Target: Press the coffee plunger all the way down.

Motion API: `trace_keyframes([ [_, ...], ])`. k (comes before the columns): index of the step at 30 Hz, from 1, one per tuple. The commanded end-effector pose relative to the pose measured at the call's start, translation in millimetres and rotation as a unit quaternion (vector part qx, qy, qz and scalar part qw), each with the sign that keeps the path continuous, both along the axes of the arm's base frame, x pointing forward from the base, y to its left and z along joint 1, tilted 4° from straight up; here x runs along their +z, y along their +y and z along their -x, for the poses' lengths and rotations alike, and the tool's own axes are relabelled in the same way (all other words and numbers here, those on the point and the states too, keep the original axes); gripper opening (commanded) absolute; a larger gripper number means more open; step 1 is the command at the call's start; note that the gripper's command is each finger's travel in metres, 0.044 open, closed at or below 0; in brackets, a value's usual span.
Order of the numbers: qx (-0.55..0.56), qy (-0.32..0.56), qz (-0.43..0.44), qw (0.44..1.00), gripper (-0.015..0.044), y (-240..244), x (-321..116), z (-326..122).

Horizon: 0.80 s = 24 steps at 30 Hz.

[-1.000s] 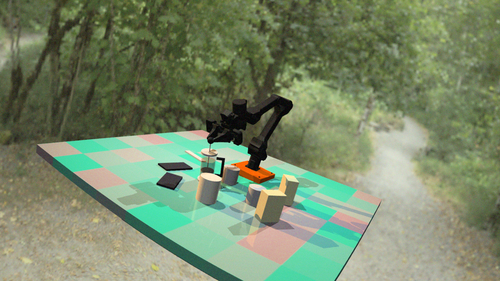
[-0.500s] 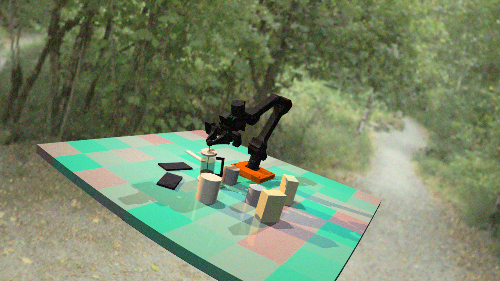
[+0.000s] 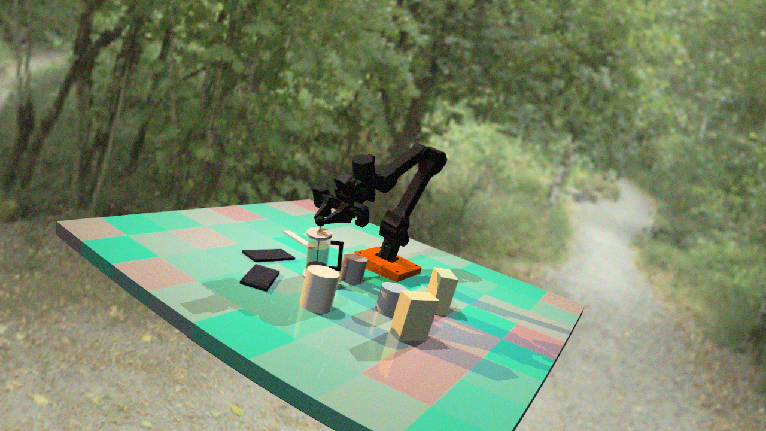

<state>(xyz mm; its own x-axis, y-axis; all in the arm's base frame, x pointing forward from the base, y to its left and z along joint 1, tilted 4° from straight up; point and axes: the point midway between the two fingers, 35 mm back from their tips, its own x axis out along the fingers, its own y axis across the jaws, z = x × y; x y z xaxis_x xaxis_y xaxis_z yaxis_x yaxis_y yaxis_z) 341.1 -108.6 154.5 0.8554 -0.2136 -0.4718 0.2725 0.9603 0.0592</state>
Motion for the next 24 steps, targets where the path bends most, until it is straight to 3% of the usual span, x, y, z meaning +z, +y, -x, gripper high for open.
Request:
trace_keyframes([
  [1,-0.001,0.016,-0.008,1.0,0.0117,0.8,-9.5,0.6],
  [24,-0.001,0.015,-0.008,1.0,0.0117,-0.4,-8.1,-2.8],
])
